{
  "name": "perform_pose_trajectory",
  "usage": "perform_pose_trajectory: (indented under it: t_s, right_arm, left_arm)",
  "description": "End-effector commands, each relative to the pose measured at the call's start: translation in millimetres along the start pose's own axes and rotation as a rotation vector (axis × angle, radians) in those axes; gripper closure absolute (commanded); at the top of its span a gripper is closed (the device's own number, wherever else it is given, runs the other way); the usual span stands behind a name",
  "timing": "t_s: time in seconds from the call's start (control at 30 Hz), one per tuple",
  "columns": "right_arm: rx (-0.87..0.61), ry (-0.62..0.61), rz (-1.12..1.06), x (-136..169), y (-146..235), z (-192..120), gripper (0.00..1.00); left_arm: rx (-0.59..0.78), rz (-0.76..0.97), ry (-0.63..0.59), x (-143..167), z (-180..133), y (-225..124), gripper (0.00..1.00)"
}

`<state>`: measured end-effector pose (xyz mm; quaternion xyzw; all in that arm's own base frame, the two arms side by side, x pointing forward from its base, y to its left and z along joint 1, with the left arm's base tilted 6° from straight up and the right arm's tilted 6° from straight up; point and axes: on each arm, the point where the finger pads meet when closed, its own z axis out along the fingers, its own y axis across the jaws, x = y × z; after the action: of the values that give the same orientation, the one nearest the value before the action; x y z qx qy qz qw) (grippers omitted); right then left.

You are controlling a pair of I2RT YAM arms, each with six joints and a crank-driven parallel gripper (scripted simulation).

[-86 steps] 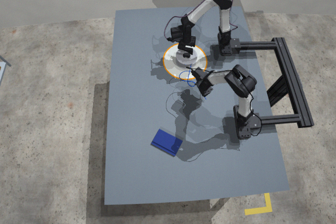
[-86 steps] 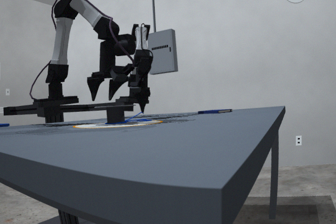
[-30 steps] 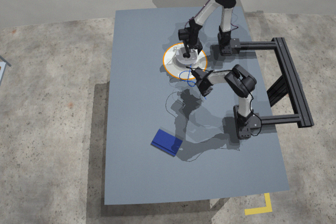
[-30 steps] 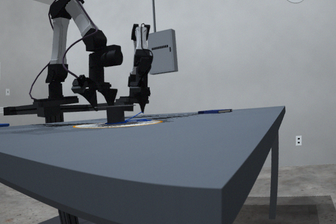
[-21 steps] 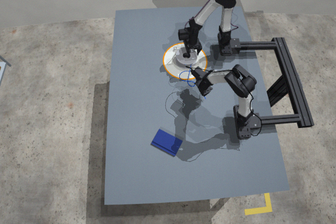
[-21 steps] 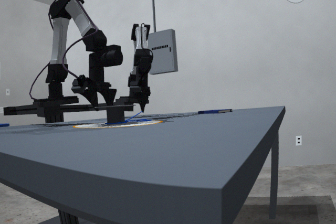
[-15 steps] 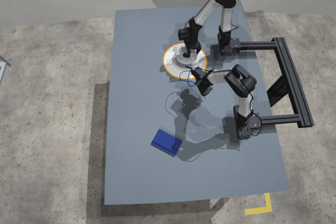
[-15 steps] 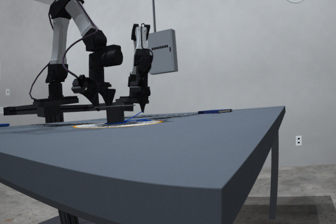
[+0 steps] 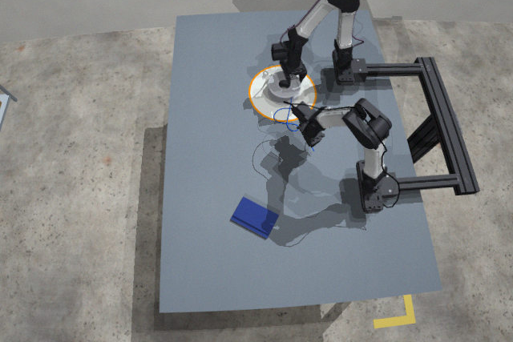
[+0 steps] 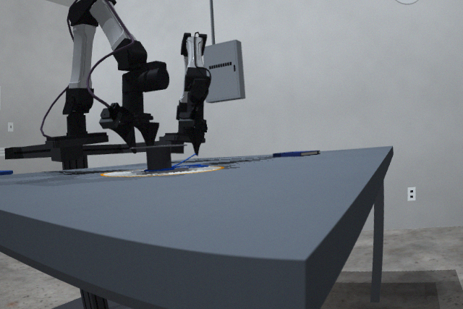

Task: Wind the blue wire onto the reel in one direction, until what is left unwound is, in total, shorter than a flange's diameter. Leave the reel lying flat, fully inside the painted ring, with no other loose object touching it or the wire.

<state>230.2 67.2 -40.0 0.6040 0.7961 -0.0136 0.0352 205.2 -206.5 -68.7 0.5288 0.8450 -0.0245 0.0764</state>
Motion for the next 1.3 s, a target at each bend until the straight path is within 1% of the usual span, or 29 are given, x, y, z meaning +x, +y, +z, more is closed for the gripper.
perform_pose_trajectory:
  t_s: [0.0, 0.07, 0.17, 0.27, 0.33, 0.37, 0.53, 0.67, 0.8, 0.83, 0.9, 0.93, 1.0, 1.13, 1.27]
  right_arm:
    - [-0.021, -0.015, -0.151, -13, 9, 1, 0.50]
    - [-0.020, -0.016, -0.270, -21, 10, 1, 0.50]
    - [-0.018, -0.019, -0.504, -36, 15, 0, 0.50]
    - [-0.014, -0.020, -0.667, -53, 25, 0, 0.50]
    - [-0.014, -0.020, -0.667, -53, 25, 0, 0.50]
    - [-0.014, -0.023, -0.801, -56, 29, 0, 0.50]
    - [-0.008, -0.033, -1.076, -68, 63, -1, 0.50]
    - [-0.011, -0.047, -1.314, -61, 92, -2, 0.50]
    - [-0.028, -0.072, -1.572, -41, 110, -2, 0.50]
    - [-0.032, -0.077, -1.639, -36, 112, -2, 0.50]
    - [-0.032, -0.077, -1.639, -36, 112, -2, 0.50]
    - [-0.037, -0.084, -1.812, -33, 112, -2, 0.50]
    - [-0.041, -0.087, -1.939, -26, 113, -1, 0.50]
    - [-0.039, -0.090, -2.187, -16, 111, 0, 0.50]
    - [-0.036, -0.086, -2.434, -13, 106, 1, 0.50]
  left_arm:
    - [-0.015, 0.004, -0.021, -12, -3, 1, 1.00]
    - [-0.017, 0.004, -0.014, -12, -3, 1, 1.00]
    - [-0.021, 0.004, 0.002, -12, -4, 2, 1.00]
    - [-0.026, -0.008, 0.024, -13, -4, 2, 1.00]
    - [-0.026, -0.008, 0.024, -13, -4, 2, 1.00]
    - [-0.032, -0.032, 0.046, -13, -5, 2, 1.00]
    - [-0.039, -0.067, 0.063, -10, -5, 2, 1.00]
    - [-0.050, -0.115, 0.075, -9, -5, 1, 1.00]
    - [-0.058, -0.190, 0.031, -10, -5, 2, 1.00]
    - [-0.058, -0.205, 0.008, -10, -5, 2, 1.00]
    - [-0.058, -0.205, 0.008, -10, -5, 2, 1.00]
    - [-0.058, -0.214, -0.024, -10, -6, 2, 1.00]
    - [-0.052, -0.231, -0.088, -11, -7, 3, 1.00]
    - [-0.042, -0.215, -0.125, -18, -7, 4, 1.00]
    - [-0.028, -0.207, -0.158, -22, -7, 4, 1.00]
